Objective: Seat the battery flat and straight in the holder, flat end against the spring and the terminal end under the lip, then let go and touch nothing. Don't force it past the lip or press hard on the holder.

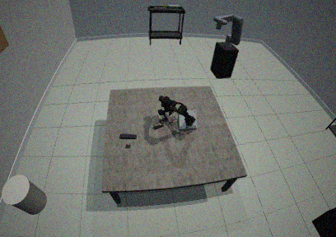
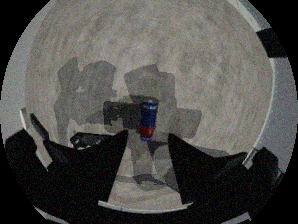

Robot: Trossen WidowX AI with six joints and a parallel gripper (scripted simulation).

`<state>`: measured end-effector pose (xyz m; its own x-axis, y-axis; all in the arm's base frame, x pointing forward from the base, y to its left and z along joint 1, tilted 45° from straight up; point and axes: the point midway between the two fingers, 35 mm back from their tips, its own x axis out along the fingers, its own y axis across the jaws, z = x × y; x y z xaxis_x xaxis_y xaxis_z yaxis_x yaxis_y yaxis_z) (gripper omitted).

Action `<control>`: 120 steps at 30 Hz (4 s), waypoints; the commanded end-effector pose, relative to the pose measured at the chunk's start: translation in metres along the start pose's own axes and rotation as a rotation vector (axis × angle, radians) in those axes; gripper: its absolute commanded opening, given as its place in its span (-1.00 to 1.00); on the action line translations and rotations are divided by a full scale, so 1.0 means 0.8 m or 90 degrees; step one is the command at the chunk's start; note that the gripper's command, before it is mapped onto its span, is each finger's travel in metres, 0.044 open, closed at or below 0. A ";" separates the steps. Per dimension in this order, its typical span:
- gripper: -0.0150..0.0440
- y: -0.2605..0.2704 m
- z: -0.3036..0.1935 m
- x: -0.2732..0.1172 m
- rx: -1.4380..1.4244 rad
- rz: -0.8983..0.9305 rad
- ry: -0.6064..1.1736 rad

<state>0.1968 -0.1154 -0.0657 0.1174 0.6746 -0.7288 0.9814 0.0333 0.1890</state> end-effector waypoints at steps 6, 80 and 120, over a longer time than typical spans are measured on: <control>0.30 0.001 0.001 0.012 0.009 0.003 0.008; -0.25 0.110 -0.051 -0.028 -0.791 0.010 -0.003; -0.25 0.155 -0.085 0.015 -1.064 0.139 -0.143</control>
<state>0.3098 -0.0583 -0.0066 0.3548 0.6652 -0.6570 -0.2542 0.7448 0.6169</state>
